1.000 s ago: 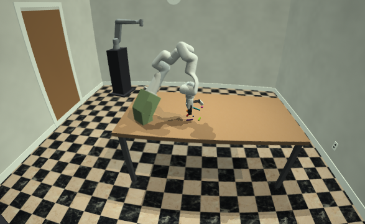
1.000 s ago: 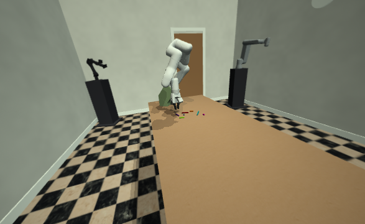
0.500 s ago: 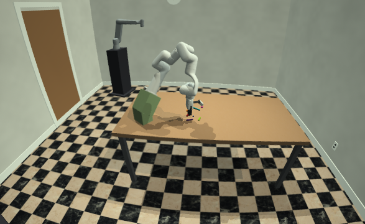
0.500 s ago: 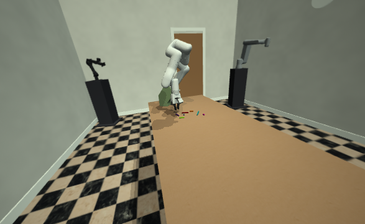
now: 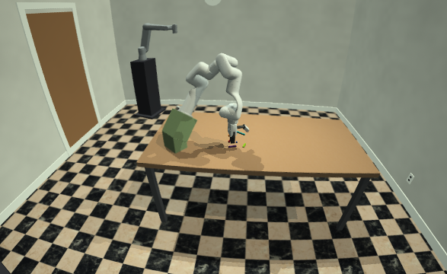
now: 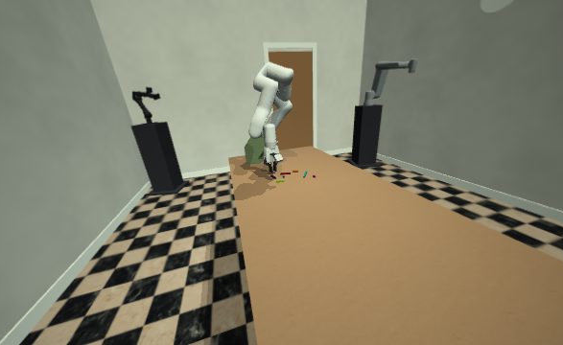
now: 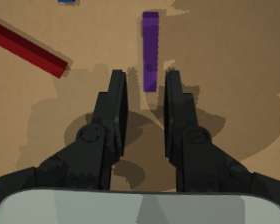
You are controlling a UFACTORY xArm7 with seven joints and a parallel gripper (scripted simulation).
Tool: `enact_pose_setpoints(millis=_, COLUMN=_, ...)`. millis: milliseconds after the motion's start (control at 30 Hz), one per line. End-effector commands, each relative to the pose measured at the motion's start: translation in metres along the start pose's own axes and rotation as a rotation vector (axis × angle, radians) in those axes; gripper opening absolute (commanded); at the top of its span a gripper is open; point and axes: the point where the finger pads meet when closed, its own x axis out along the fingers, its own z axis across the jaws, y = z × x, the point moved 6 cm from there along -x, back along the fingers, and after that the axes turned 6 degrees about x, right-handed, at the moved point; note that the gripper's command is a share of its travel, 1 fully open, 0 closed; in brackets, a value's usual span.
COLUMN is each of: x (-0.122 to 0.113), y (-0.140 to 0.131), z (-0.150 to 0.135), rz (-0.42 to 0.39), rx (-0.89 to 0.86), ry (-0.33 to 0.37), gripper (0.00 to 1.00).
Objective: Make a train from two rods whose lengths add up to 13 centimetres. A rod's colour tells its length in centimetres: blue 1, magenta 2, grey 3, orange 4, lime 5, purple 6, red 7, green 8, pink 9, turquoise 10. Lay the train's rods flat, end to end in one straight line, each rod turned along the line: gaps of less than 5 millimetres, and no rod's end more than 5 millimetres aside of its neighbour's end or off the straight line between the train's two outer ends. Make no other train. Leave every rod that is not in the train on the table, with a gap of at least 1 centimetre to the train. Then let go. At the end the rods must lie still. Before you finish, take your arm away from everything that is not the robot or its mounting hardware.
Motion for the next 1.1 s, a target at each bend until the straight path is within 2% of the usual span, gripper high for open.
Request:
enact_pose_setpoints(millis=0, x=0.007, y=0.001, z=0.001, rz=0.003, rx=0.0, ry=-0.003, gripper=0.24)
enact_pose_setpoints(millis=533, x=0.023, y=0.001, z=0.002, rz=0.003, rx=0.0, ry=-0.003, gripper=0.24)
enact_pose_setpoints(millis=1067, x=0.026, y=0.001, z=0.002, rz=0.003, rx=0.0, ry=-0.003, gripper=0.24)
